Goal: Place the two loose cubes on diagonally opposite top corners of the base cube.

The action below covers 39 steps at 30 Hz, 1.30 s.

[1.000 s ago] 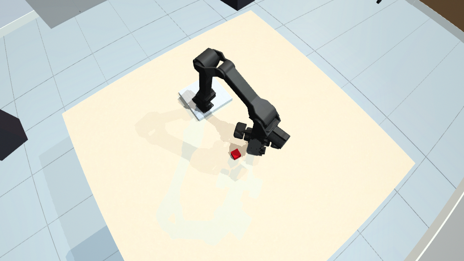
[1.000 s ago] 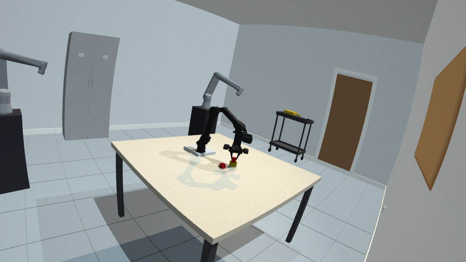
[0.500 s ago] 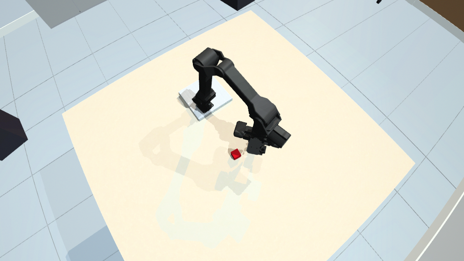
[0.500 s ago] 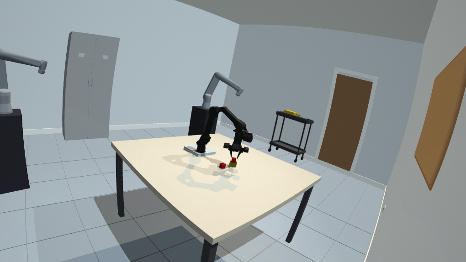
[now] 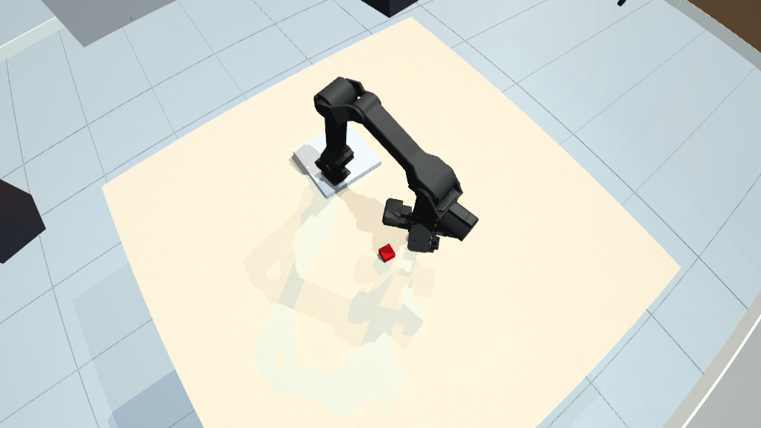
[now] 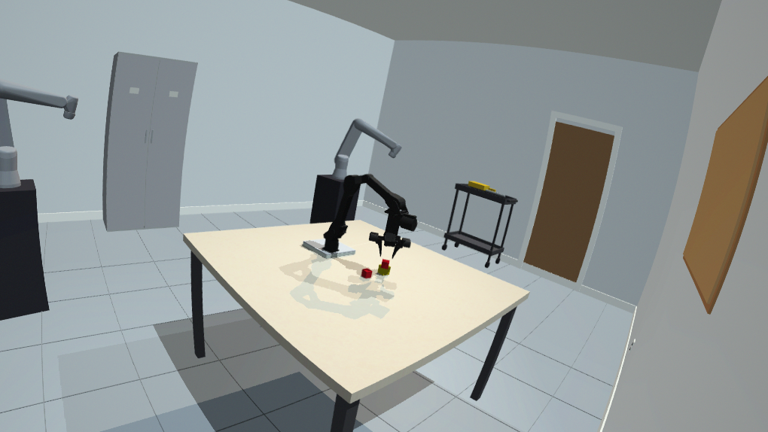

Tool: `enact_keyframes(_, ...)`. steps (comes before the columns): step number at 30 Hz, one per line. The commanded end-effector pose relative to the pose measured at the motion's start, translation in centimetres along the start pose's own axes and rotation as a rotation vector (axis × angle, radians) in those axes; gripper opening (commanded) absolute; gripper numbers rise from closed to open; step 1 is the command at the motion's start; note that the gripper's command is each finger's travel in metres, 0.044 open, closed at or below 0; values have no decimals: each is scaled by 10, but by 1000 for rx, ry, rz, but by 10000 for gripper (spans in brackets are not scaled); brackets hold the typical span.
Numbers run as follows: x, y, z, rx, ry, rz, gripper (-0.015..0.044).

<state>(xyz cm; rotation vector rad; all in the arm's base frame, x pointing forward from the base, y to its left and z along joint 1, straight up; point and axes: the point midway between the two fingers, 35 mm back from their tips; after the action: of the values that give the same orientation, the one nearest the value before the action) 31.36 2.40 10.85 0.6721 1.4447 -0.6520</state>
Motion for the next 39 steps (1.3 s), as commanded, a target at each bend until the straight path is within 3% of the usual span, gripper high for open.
enact_keyframes(1,-2,-5,4,-135,0,-1,265)
enact_keyframes(39,-31,-70,41,-1978,5,-7,265)
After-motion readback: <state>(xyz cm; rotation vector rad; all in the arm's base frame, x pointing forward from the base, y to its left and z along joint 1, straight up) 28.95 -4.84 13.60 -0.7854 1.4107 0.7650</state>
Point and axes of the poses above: the point midway between the two fingers, 35 mm back from their tips, its own x axis out along the fingers, its own y axis across the jaws, z = x × y, and after that the axes turned 7 degrees about -x, right-handed
